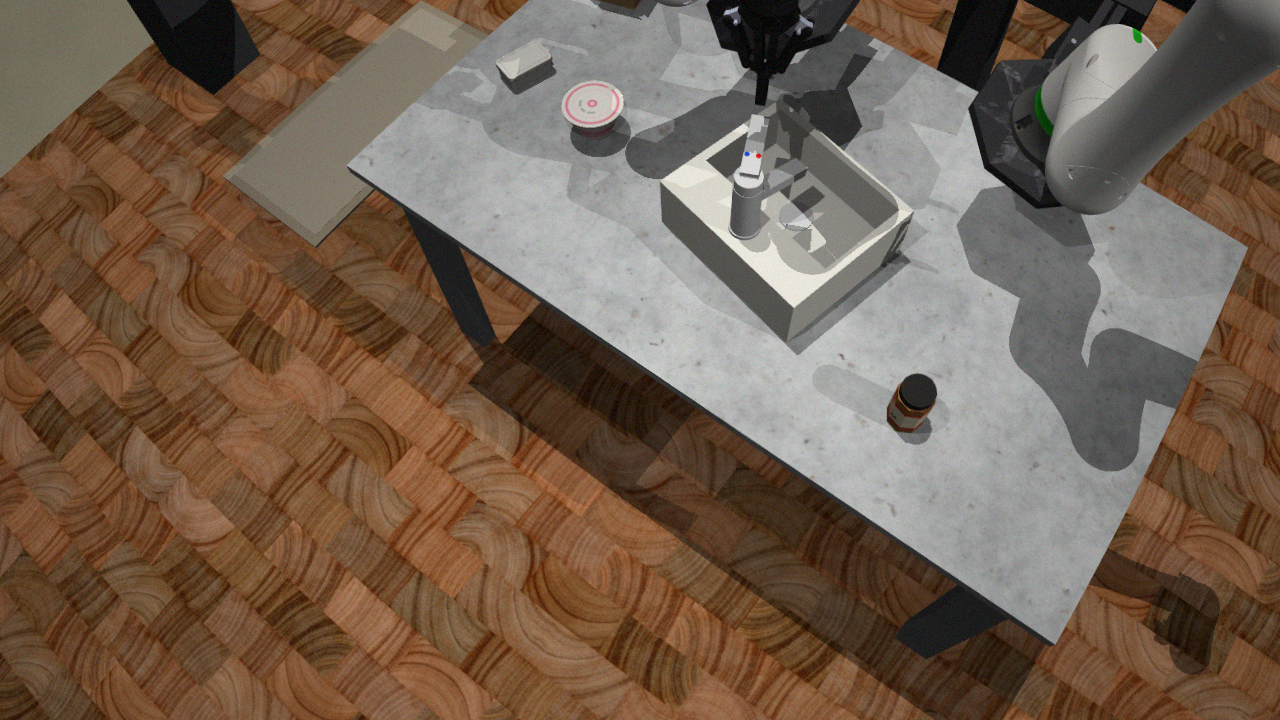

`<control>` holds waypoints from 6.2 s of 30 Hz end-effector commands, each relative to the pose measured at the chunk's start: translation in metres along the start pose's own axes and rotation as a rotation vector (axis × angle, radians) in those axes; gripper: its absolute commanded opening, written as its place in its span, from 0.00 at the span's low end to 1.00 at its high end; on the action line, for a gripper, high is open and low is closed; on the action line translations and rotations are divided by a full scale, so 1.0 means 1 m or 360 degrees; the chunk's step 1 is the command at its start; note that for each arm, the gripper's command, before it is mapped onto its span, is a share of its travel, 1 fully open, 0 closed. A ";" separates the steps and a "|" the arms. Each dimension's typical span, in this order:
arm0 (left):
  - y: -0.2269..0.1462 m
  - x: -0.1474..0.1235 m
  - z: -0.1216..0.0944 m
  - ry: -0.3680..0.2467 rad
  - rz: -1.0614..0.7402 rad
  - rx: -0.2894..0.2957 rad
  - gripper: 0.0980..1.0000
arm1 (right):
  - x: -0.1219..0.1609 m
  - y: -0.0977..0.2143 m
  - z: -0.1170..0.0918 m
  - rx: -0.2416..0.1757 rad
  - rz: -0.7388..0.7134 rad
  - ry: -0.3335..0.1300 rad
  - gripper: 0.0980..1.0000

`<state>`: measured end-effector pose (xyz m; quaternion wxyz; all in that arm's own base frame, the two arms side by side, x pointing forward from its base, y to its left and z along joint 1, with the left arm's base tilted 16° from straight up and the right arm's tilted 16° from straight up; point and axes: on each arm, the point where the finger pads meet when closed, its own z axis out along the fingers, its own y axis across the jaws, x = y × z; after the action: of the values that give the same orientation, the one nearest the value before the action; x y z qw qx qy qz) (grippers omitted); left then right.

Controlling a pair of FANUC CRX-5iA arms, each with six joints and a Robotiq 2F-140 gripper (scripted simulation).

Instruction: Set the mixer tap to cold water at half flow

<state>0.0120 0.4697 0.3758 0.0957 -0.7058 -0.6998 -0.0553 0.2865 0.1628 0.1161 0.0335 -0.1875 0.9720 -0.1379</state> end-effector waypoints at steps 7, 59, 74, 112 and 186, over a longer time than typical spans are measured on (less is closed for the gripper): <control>0.000 0.000 -0.001 0.0003 0.0000 0.0000 1.00 | 0.000 0.000 -0.001 -0.0001 0.0015 -0.0002 0.00; 0.000 0.000 -0.001 0.0003 0.0000 0.0000 1.00 | 0.000 0.000 0.000 -0.0001 0.1123 -0.0002 0.00; 0.000 0.000 -0.001 0.0003 0.0000 0.0000 1.00 | 0.000 0.000 0.000 -0.0001 0.1763 -0.0001 0.00; 0.000 0.000 -0.001 0.0003 0.0000 0.0000 1.00 | 0.000 0.000 0.000 -0.0002 0.3593 -0.0001 0.00; 0.000 0.000 -0.001 0.0003 0.0000 0.0000 1.00 | 0.000 0.000 0.000 -0.0002 0.5000 -0.0001 0.00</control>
<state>0.0120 0.4697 0.3758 0.0957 -0.7058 -0.6998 -0.0553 0.2863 0.1624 0.1159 0.1382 0.9719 0.1875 0.0334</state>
